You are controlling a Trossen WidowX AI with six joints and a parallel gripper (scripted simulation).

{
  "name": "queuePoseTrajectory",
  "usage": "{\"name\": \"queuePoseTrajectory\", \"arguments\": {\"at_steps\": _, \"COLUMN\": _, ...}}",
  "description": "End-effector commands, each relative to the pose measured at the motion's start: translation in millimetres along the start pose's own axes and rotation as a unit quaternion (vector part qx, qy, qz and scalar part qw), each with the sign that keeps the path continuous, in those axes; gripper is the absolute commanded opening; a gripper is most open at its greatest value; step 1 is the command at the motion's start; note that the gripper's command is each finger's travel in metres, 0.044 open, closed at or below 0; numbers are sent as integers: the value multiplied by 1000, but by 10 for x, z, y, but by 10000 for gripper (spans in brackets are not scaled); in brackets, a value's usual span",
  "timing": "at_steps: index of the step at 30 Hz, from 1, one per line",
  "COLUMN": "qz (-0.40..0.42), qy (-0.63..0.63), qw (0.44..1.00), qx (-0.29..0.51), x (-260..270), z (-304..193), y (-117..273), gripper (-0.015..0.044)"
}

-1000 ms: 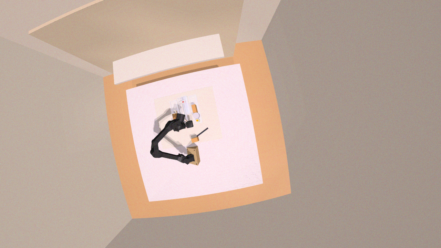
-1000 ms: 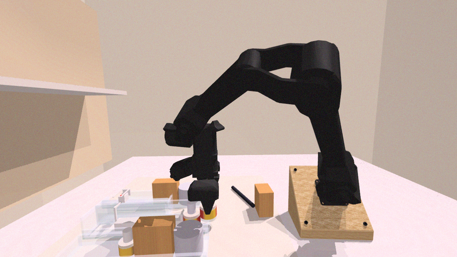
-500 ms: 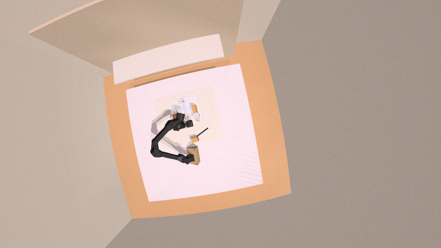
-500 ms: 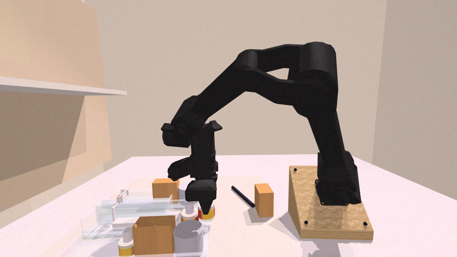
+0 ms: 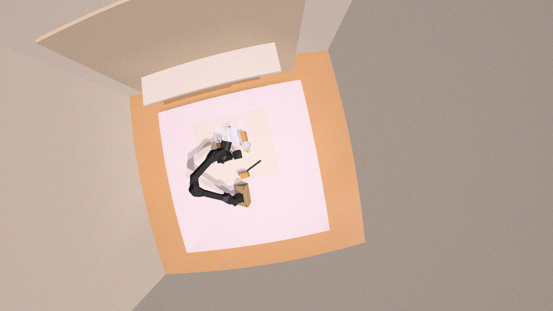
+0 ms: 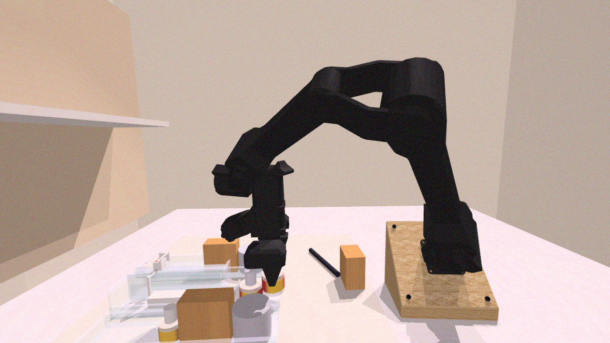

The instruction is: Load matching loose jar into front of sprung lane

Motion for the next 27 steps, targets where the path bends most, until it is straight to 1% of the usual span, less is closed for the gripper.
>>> {"name": "queuePoseTrajectory", "arguments": {"at_steps": 1, "qz": 1, "qy": 5, "qw": 1000, "qx": -11, "x": 6, "z": 67, "y": 31, "gripper": 0}}
{"name": "queuePoseTrajectory", "arguments": {"at_steps": 27, "qz": 1, "qy": 5, "qw": 1000, "qx": -12, "x": 0, "z": 153, "y": 57, "gripper": 0}}
Point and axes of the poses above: the point midway between the two fingers, 35 mm back from their tips, its own y axis back along the fingers, its own x axis across the jaws, z = x × y, the point moved 9 cm from there along y, back along the fingers, and after that the axes turned 11 degrees about y, right-handed, at the moved point
